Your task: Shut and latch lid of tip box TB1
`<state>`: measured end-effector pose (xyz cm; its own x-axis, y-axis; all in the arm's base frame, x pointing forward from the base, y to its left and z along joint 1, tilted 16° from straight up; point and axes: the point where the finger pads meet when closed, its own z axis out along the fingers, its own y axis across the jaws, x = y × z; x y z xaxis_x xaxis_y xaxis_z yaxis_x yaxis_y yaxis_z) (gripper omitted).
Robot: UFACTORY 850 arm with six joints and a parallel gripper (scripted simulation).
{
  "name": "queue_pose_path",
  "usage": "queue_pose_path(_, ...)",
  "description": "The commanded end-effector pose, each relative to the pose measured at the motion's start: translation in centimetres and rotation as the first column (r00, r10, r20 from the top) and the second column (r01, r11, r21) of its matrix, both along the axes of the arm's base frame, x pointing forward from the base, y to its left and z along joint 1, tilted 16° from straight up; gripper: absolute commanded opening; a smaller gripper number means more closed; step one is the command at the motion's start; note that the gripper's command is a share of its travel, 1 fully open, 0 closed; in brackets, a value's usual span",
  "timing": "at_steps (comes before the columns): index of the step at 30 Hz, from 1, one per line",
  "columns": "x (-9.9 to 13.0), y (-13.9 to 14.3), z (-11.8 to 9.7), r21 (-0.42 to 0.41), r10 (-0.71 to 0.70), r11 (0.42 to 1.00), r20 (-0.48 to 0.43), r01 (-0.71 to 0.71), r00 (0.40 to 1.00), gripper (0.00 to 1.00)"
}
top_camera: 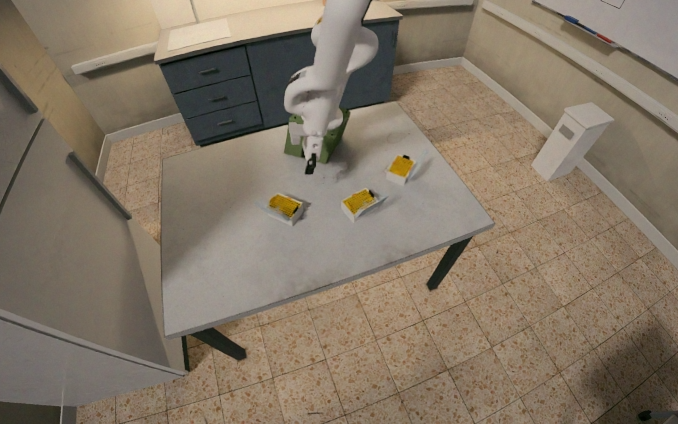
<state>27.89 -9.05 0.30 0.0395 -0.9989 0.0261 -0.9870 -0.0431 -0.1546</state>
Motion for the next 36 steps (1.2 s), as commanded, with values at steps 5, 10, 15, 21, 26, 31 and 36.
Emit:
queue_pose_path(5,0.6,0.7,-3.1,-0.002,-0.001,1.0,0.002,0.001,1.0,1.0)
queue_pose_path(10,1.0,1.3,-5.5,-0.002,-0.001,1.0,0.002,0.001,1.0,1.0)
queue_pose_path(15,1.3,1.9,-7.9,-0.002,-0.001,1.0,0.002,0.001,1.0,1.0)
queue_pose_path(21,1.6,2.4,-9.8,-0.002,-0.001,1.0,0.002,0.001,1.0,1.0)
queue_pose_path(26,1.9,3.0,-12.2,-0.002,-0.001,1.0,0.002,0.001,1.0,1.0)
queue_pose_path(31,2.0,3.1,-12.7,-0.002,-0.001,1.0,0.002,0.001,1.0,1.0)
queue_pose_path(36,2.0,3.1,-12.7,-0.002,-0.001,1.0,0.002,0.001,1.0,1.0)
